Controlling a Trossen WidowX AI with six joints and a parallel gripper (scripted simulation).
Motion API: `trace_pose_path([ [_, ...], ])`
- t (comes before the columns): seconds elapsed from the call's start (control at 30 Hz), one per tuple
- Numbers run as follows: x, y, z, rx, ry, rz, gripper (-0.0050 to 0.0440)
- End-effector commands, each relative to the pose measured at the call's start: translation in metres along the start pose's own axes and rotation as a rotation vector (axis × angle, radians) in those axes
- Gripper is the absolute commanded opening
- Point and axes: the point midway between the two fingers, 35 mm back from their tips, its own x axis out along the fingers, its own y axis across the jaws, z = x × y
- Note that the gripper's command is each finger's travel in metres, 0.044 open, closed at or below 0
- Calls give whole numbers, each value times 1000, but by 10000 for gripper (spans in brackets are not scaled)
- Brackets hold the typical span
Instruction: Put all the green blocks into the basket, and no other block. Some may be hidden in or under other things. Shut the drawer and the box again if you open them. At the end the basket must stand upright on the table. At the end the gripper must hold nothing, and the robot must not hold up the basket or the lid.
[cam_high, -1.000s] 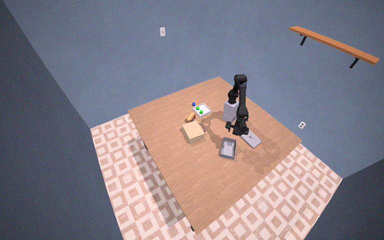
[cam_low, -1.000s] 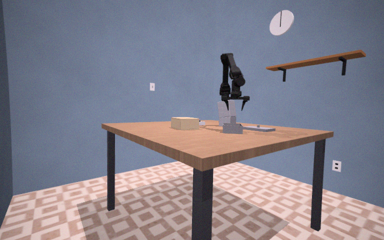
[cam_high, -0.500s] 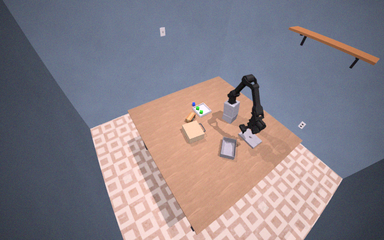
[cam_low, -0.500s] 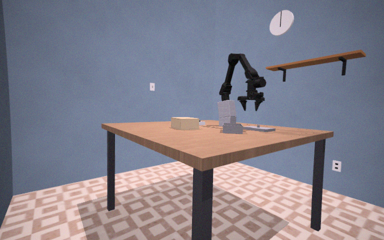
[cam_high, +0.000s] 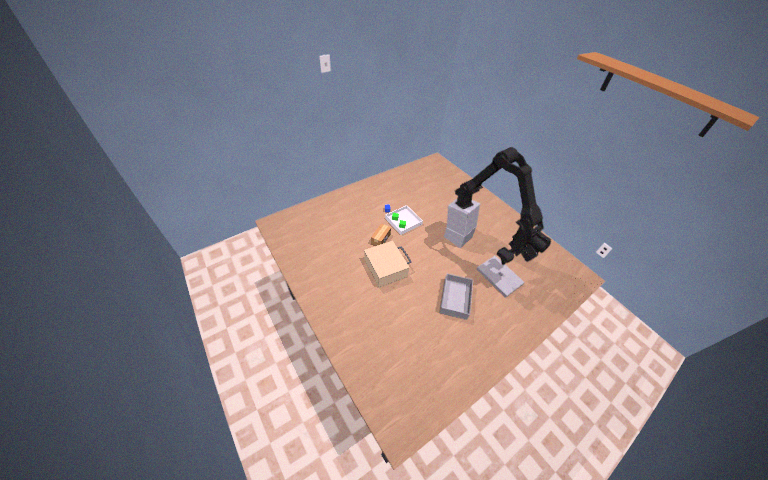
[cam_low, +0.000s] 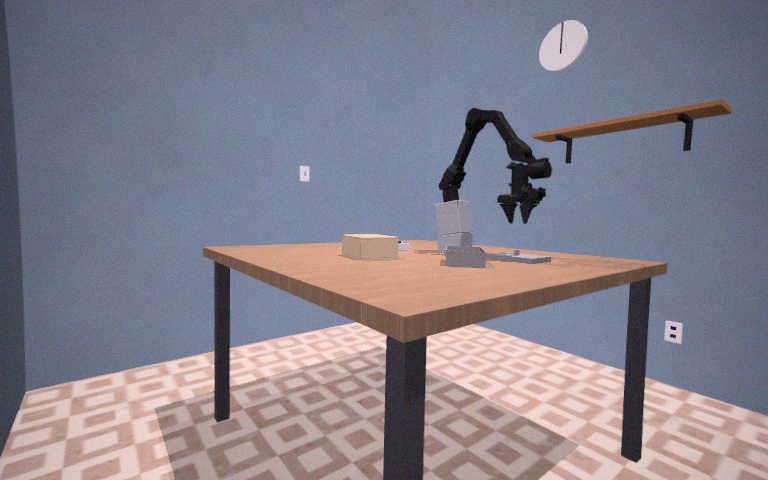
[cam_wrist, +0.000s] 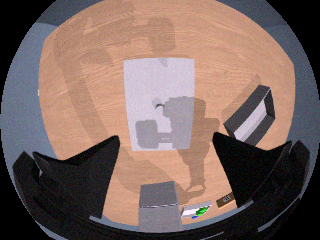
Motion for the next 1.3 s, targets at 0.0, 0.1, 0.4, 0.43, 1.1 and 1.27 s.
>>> trace_pose_path([
  [0.0, 26, 3, -3, -2, 17, 3, 440],
  [0.1, 46, 3, -3, -2, 17, 3, 440],
  [0.4, 81, 3, -4, -2, 17, 3, 440],
  [0.43, 81, 3, -4, -2, 17, 3, 440],
  [1.1, 105, 3, -4, -2, 17, 3, 440],
  [1.27, 111, 3, -4, -2, 17, 3, 440],
])
